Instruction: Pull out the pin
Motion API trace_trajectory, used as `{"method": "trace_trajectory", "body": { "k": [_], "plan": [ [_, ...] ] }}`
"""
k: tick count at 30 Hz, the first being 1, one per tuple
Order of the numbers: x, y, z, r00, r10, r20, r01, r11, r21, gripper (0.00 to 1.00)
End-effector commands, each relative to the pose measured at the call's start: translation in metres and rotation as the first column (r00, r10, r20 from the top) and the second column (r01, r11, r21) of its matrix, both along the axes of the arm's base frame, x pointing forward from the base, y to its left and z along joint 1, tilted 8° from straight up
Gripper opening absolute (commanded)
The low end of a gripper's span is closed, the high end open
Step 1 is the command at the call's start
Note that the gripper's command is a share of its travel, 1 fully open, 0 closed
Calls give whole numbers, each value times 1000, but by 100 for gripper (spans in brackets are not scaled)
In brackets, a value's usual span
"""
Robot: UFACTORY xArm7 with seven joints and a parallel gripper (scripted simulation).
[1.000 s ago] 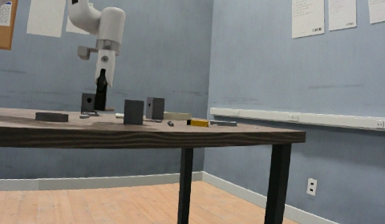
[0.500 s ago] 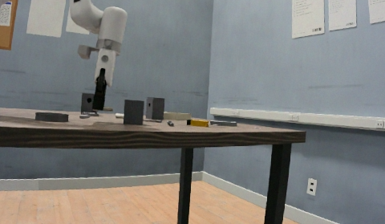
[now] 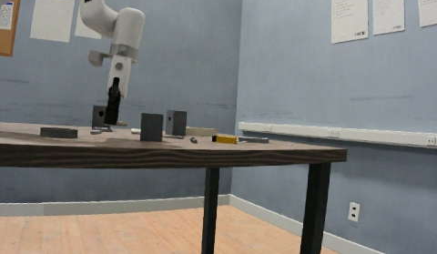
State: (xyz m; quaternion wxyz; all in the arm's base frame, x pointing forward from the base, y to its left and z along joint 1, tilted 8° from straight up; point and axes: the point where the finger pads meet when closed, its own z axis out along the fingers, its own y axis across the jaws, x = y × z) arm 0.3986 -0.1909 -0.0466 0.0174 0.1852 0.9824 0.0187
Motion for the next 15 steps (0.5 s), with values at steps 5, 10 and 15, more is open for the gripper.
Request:
{"method": "trace_trajectory", "body": {
  "k": [5, 10, 15],
  "plan": [
    [0, -1, 0, 1000, 0, -6, 0, 1000, 1, 0],
    [-1, -1, 0, 1000, 0, -6, 0, 1000, 1, 0],
    [-8, 1, -1, 1000, -1, -9, 1, 1000, 1, 0]
  ]
}}
